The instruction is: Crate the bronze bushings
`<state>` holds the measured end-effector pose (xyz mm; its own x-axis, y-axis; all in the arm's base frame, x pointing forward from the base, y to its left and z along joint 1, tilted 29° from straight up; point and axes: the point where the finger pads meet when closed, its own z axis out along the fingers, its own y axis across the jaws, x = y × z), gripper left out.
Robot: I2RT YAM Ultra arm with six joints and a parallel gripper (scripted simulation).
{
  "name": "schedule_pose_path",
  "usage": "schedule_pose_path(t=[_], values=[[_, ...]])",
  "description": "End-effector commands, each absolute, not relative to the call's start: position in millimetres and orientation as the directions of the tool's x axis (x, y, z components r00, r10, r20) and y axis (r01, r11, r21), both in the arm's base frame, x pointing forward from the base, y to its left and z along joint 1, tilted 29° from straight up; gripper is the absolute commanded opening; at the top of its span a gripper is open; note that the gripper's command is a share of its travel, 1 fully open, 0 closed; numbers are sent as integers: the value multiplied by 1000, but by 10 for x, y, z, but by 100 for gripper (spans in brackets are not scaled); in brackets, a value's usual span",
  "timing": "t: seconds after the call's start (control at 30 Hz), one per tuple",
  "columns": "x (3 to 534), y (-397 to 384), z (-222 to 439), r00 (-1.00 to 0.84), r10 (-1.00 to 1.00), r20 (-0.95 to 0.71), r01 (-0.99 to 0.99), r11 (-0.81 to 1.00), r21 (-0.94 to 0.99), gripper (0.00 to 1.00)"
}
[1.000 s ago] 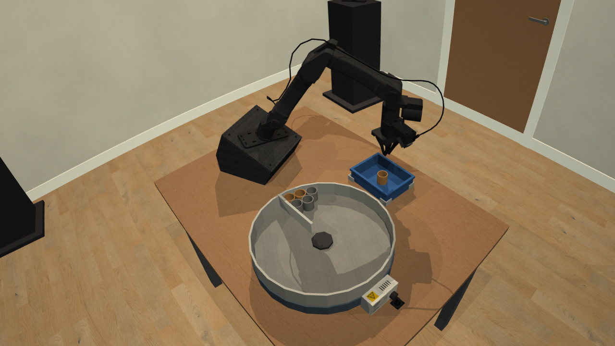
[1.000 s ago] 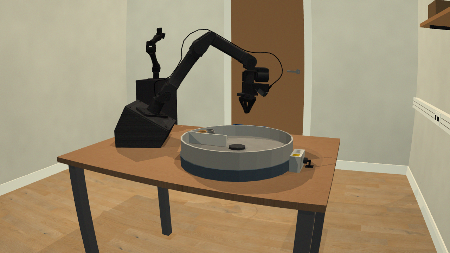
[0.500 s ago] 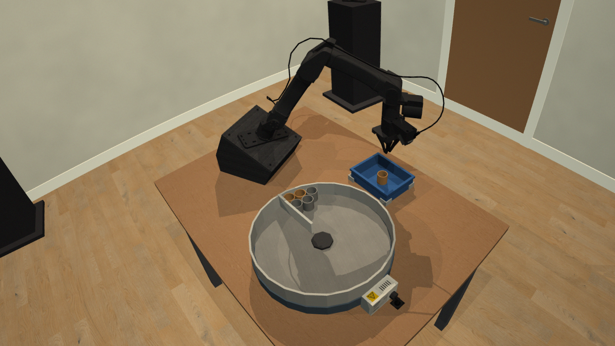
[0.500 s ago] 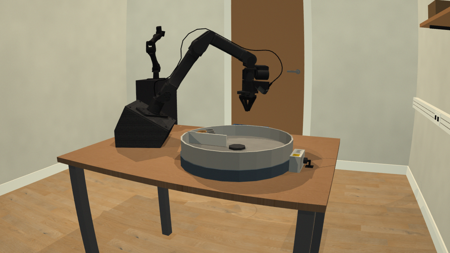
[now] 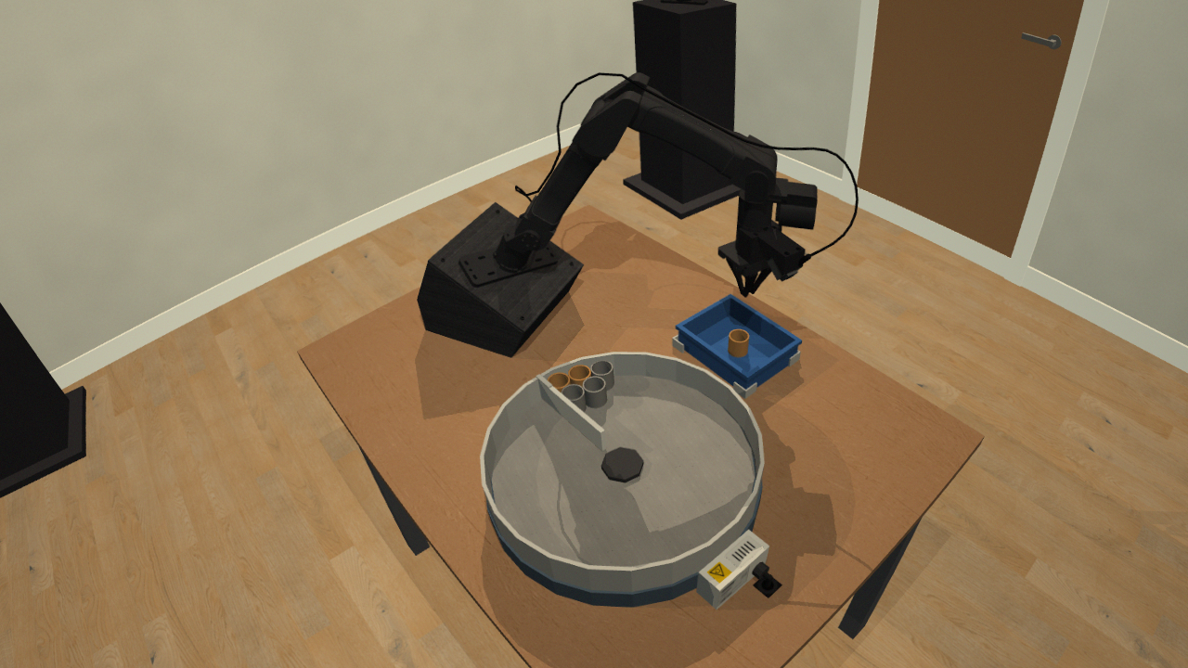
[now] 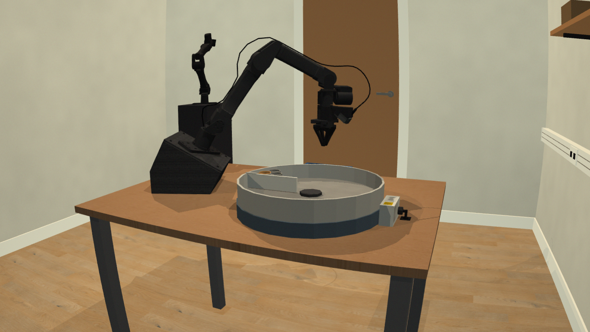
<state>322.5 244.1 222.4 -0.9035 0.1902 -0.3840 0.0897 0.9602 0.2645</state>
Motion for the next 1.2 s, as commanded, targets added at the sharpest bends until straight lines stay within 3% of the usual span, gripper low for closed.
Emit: schedule_pose_path(t=[0.0, 1.17], values=[[3221, 2438, 2492, -879, 211, -428, 81, 950, 301, 16], [3216, 1973, 2228, -882, 257, -395, 134, 940, 313, 15]])
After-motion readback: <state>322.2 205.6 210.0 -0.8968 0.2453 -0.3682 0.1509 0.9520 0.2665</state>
